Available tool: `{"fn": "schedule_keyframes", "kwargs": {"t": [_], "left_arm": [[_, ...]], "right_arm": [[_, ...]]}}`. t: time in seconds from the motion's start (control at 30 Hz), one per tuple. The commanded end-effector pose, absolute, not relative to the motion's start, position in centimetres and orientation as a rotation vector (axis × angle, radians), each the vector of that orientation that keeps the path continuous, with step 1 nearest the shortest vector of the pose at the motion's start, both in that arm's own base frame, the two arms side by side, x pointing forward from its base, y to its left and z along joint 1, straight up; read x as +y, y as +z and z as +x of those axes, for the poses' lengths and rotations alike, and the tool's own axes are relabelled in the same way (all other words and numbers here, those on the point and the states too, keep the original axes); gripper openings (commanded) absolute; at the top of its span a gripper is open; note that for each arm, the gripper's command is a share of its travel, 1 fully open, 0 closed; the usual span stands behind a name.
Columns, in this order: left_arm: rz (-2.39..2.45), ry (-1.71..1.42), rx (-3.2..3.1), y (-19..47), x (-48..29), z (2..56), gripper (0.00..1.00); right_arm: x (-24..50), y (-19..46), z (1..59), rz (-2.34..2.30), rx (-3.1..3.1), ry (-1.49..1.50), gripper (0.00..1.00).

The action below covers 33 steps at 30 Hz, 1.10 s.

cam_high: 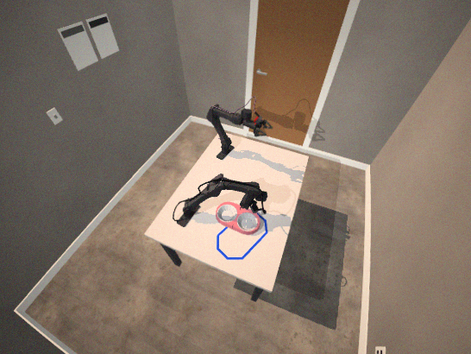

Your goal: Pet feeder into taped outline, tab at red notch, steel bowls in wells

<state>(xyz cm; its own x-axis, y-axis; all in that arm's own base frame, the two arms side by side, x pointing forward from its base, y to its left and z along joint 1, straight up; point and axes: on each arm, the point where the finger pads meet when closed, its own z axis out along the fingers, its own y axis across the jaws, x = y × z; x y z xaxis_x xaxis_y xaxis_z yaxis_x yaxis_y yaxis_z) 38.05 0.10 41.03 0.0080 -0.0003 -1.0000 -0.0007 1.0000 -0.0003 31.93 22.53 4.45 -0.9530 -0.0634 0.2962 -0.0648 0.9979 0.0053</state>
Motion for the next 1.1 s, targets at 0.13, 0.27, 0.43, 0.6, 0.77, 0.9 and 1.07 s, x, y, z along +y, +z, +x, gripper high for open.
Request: {"fn": "schedule_keyframes", "kwargs": {"t": [0.13, 0.27, 0.43, 0.6, 0.77, 0.9, 1.07], "left_arm": [[-0.003, -0.015, 1.517, 42.4, -0.1, 37.7, 1.00], [-0.003, -0.015, 1.517, 42.4, -0.1, 37.7, 1.00], [-0.003, -0.015, 1.517, 42.4, -0.1, 37.7, 1.00], [-0.003, -0.015, 1.517, 42.4, -0.1, 37.7, 1.00], [-0.003, -0.015, 1.517, 42.4, -0.1, 37.7, 1.00], [-0.003, -0.015, 1.517, 42.4, -0.1, 37.7, 1.00], [-0.003, -0.015, 1.517, 42.4, -0.1, 37.7, 1.00]], "right_arm": [[21.2, 4.8, 32.0, 0.334, -2.862, 0.051, 0.16], [20.2, 4.8, 32.2, 0.405, -2.854, 0.065, 0.16], [19.5, 4.8, 32.0, 0.523, -2.835, 0.086, 0.16], [19.4, 4.8, 31.8, 0.516, -2.832, 0.088, 0.16], [18.3, 4.7, 32.0, 0.708, -2.798, 0.119, 0.16], [17.7, 4.7, 31.9, 0.802, -2.774, 0.136, 0.16], [16.8, 4.7, 31.9, 0.917, -2.741, 0.156, 0.16]]}}
